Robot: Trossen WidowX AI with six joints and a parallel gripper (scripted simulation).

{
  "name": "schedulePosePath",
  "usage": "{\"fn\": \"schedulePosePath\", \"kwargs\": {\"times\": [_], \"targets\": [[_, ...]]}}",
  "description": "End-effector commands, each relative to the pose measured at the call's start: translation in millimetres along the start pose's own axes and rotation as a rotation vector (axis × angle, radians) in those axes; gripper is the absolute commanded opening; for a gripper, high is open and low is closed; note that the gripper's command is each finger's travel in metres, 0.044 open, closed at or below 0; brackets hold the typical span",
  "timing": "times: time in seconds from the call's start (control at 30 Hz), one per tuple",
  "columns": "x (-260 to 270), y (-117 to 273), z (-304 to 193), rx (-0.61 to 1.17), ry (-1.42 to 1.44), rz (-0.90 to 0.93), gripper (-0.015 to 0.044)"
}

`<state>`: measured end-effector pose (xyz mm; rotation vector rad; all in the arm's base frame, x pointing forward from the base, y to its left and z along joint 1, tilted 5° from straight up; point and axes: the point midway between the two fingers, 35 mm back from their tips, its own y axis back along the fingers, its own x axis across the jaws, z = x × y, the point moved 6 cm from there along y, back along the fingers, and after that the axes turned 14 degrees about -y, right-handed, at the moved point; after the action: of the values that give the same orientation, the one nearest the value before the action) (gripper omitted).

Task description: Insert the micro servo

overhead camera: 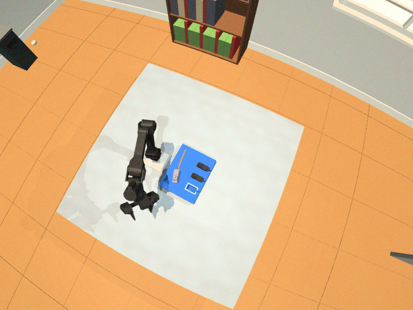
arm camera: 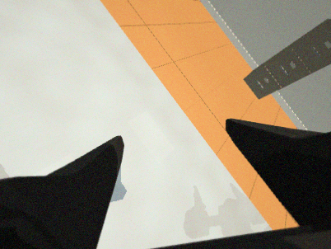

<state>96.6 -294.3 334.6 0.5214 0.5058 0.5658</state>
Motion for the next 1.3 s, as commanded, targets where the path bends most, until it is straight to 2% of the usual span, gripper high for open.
{"fn": "schedulePosePath", "kwargs": {"times": [0.0,0.57,1.27], "targets": [[17,-1,-2,0.029,0.104,0.049,0.0440],[89,1,-14,0.107,0.567,0.299,0.0440],[157,25,-44,0.117,1.181,0.623,0.0440]]}}
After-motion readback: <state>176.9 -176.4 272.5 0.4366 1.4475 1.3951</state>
